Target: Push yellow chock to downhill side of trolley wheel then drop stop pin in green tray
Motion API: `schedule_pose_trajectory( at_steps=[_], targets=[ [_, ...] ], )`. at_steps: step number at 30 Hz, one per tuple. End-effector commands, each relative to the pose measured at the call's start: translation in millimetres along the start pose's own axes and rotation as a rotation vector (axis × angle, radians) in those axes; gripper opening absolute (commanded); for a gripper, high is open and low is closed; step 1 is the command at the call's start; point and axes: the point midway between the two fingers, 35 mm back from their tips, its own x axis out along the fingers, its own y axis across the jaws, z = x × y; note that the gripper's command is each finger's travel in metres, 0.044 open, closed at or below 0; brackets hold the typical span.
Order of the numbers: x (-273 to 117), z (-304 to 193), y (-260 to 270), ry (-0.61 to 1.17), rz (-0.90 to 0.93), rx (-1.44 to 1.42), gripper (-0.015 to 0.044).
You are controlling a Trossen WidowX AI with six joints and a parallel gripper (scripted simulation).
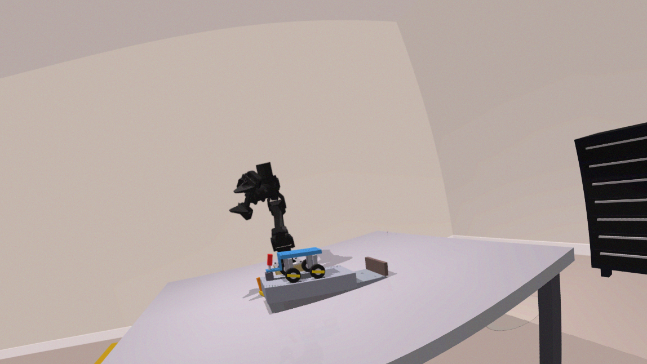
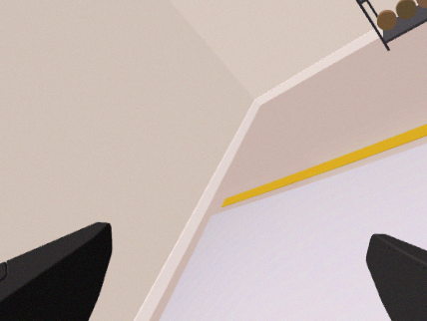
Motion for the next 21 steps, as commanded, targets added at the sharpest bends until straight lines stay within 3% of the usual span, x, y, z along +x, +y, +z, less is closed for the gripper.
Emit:
schedule_pose_trajectory(
  at_steps=[1, 8, 21],
  targets=[
    [0, 0, 0, 0.002, -0.002, -0.01, 0.0374],
    [13, -17, -7, 0.099, -0.052, -0.4, 0.019],
    [33, -51, -29, 0.374, -0.067, -1.154, 0.019]
  ],
)
